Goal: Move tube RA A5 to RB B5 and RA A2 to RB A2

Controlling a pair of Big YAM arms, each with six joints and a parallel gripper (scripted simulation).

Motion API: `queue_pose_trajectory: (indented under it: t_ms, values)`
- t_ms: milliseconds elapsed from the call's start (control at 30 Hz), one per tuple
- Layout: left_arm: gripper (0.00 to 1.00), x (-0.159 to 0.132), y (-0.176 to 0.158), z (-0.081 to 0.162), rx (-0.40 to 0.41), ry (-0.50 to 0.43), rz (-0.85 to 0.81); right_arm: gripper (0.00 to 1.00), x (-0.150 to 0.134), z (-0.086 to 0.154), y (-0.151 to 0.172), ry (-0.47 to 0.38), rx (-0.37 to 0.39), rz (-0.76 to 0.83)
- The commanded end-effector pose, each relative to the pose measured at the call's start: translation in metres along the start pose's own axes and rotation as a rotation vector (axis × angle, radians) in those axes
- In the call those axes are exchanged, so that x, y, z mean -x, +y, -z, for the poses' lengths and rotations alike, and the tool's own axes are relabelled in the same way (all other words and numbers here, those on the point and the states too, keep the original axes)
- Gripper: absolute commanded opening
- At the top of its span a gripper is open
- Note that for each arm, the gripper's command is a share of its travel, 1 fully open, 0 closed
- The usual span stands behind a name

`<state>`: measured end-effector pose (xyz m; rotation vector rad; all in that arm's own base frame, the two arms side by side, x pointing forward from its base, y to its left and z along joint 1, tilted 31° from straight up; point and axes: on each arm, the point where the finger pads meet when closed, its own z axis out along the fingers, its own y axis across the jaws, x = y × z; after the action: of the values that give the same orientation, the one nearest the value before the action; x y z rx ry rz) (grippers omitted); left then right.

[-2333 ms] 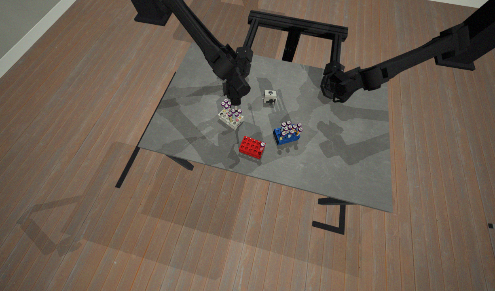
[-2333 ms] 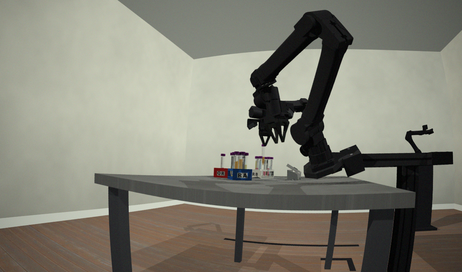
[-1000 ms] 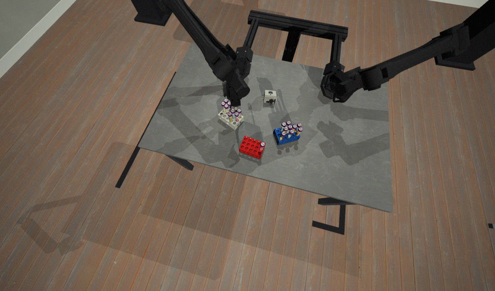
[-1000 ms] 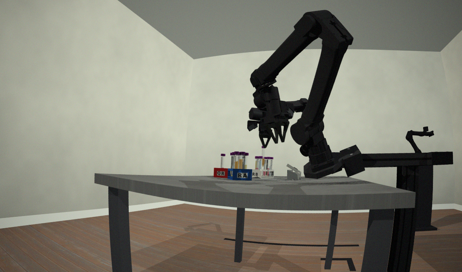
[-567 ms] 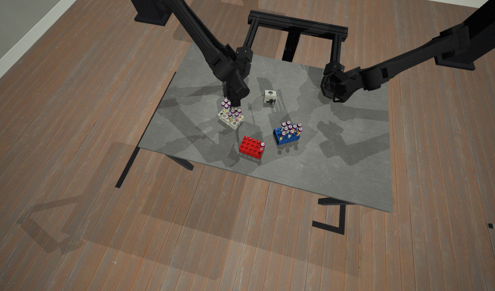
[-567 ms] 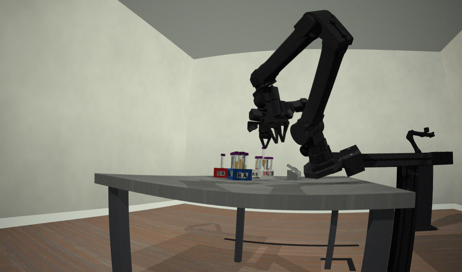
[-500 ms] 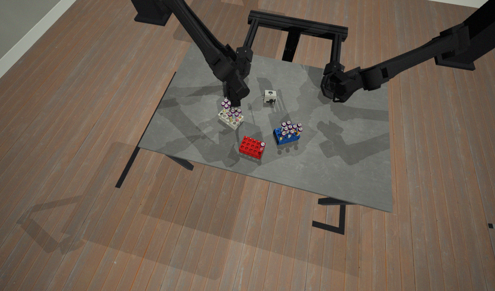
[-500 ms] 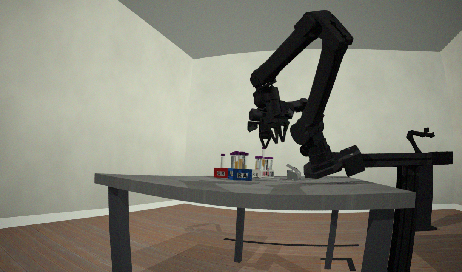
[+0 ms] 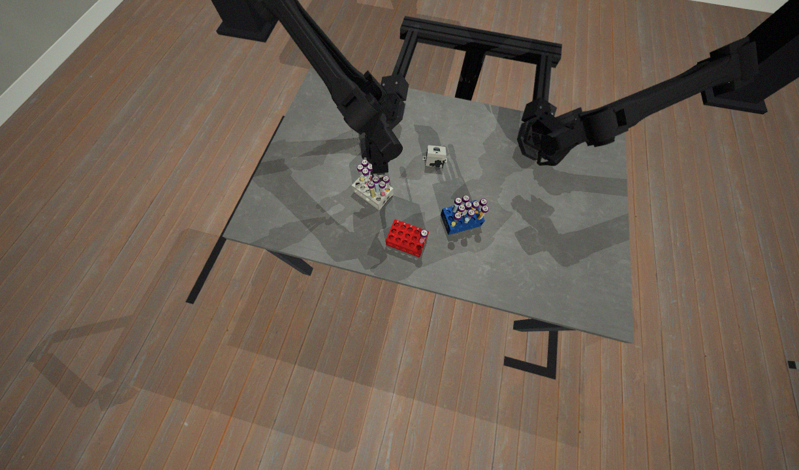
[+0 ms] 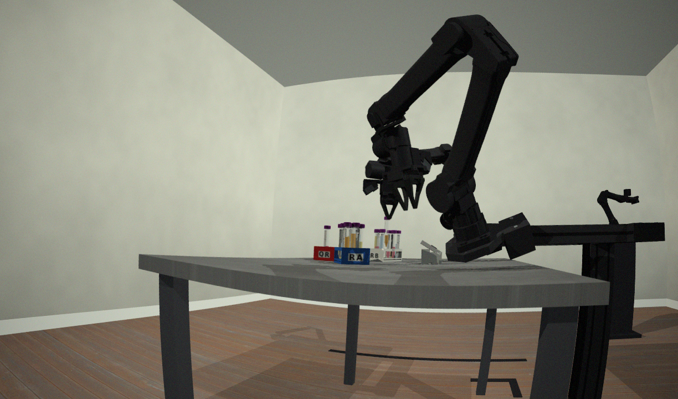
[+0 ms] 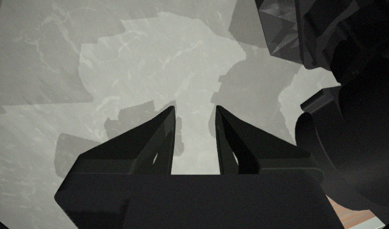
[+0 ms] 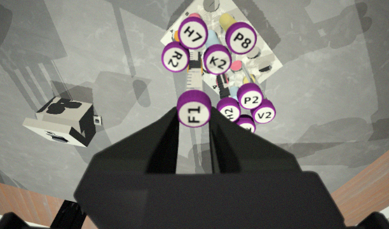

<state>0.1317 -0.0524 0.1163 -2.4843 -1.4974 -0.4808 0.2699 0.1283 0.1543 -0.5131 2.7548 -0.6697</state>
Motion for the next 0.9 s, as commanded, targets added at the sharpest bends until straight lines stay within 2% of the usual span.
queue_pose_trajectory:
  t_ms: [0, 867]
  values:
    - [0.30, -0.0007, 0.0079, 0.0095, 0.024, -0.009, 0.009, 0.00, -0.0005, -0.0065, 0.0021, 0.007, -0.005, 0.015]
    - [0.30, -0.0007, 0.0079, 0.0095, 0.024, -0.009, 0.009, 0.00, -0.0016, -0.0122, 0.0004, 0.010, -0.007, 0.012]
